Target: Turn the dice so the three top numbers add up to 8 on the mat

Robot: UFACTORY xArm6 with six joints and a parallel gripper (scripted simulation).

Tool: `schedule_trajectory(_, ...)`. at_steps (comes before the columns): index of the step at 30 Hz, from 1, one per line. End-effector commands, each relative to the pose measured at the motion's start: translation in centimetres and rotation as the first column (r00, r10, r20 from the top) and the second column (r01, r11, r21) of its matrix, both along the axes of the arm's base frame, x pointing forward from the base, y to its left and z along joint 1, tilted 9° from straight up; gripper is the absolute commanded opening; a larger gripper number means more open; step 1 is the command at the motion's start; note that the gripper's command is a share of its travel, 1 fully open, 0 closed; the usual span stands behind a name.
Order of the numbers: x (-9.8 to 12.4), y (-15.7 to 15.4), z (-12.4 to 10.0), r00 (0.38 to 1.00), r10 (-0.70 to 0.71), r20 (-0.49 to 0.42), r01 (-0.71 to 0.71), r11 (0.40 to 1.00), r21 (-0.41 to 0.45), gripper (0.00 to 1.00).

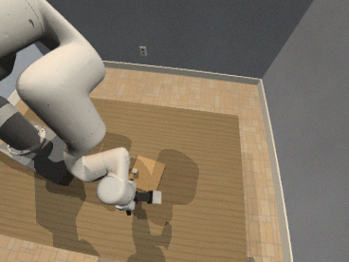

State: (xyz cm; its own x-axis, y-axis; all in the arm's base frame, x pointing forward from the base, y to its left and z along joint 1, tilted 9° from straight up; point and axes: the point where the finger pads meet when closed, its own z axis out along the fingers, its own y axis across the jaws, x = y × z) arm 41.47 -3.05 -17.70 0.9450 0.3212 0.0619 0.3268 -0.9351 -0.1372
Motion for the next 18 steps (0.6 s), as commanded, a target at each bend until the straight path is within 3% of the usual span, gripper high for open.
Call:
schedule_trajectory(1, 0.15, -0.03, 0.1, 1.0, 0.0, 0.003, 0.0, 1.0, 0.0, 0.36)
schedule_trajectory(8, 0.15, -0.03, 0.1, 1.0, 0.0, 0.003, 0.0, 1.0, 0.0, 0.36)
schedule_trajectory(9, 0.15, -0.03, 0.1, 1.0, 0.0, 0.003, 0.0, 1.0, 0.0, 0.15)
schedule_trajectory(18, 0.15, -0.03, 0.1, 1.0, 0.0, 0.003, 0.0, 1.0, 0.0, 0.15)
